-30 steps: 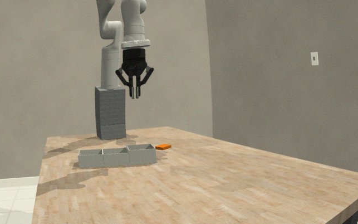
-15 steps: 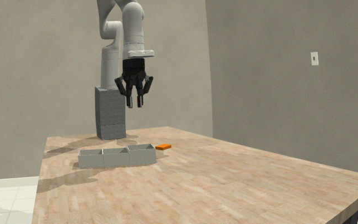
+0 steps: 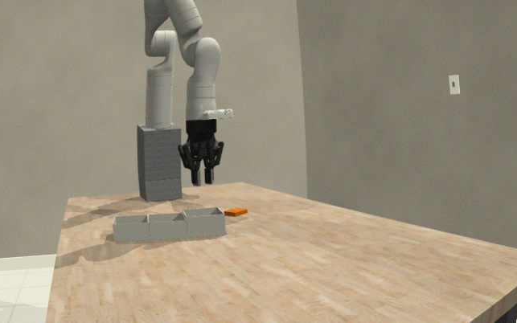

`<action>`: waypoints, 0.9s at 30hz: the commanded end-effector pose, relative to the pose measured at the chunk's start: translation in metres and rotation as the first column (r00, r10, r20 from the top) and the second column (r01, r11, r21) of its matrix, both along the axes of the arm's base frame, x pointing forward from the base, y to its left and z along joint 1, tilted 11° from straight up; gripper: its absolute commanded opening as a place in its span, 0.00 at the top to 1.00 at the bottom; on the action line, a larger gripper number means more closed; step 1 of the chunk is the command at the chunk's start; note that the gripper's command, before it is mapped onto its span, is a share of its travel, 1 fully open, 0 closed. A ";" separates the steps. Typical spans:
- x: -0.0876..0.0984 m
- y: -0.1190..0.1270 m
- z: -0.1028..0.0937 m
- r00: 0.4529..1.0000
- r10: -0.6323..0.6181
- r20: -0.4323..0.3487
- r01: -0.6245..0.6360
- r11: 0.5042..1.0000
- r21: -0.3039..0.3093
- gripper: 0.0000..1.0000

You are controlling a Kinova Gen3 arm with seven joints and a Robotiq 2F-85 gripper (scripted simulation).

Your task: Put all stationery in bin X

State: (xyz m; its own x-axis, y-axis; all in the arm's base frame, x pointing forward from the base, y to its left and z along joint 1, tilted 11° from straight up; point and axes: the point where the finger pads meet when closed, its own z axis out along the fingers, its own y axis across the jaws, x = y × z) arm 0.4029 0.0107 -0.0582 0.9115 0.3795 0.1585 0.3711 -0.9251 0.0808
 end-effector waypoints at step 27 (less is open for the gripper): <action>-0.005 0.009 -0.015 1.000 -0.003 0.023 0.003 1.000 0.013 0.62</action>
